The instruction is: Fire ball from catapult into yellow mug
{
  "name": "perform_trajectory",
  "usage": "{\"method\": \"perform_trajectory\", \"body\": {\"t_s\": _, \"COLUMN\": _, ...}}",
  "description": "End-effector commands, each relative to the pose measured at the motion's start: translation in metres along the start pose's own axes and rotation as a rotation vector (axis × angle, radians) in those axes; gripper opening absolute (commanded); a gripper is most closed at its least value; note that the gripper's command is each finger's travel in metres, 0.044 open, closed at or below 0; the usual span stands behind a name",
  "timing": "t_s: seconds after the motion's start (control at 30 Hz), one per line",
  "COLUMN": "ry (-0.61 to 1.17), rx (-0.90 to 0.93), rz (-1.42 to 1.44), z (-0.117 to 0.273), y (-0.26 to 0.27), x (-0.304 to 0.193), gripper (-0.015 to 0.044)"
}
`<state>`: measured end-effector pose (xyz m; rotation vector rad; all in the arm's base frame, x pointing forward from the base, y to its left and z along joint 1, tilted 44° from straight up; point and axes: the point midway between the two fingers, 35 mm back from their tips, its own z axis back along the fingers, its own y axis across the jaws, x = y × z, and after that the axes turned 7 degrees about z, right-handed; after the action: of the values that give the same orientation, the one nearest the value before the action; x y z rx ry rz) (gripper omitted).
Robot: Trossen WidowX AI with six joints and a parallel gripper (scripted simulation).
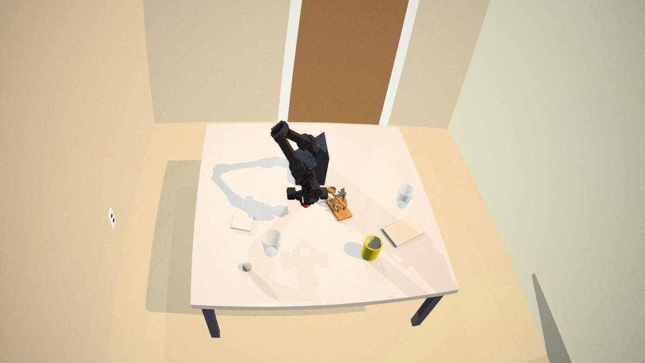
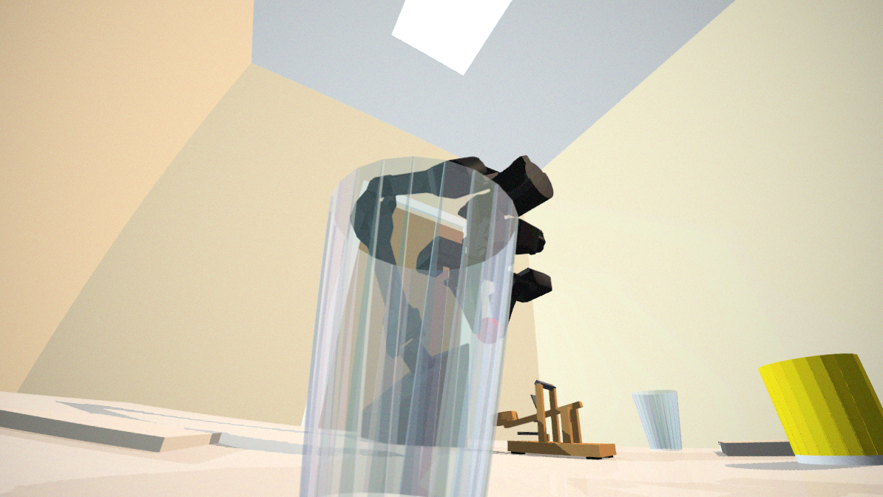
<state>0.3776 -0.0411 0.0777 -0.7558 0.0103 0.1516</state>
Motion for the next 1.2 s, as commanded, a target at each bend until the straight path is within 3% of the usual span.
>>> {"method": "perform_trajectory", "body": {"t_s": 0.0, "ry": 0.036, "rx": 0.015, "rz": 0.041, "z": -0.003, "y": 0.026, "x": -0.009, "gripper": 0.0000}}
{"method": "perform_trajectory", "body": {"t_s": 0.6, "ry": 0.303, "rx": 0.019, "rz": 0.302, "z": -0.032, "y": 0.174, "x": -0.123, "gripper": 0.0000}}
{"method": "perform_trajectory", "body": {"t_s": 0.73, "ry": 0.357, "rx": -0.010, "rz": 0.338, "z": -0.037, "y": 0.187, "x": -0.150, "gripper": 0.0000}}
{"method": "perform_trajectory", "body": {"t_s": 1.17, "ry": 0.360, "rx": -0.012, "rz": 0.339, "z": -0.052, "y": 0.187, "x": -0.151, "gripper": 0.0000}}
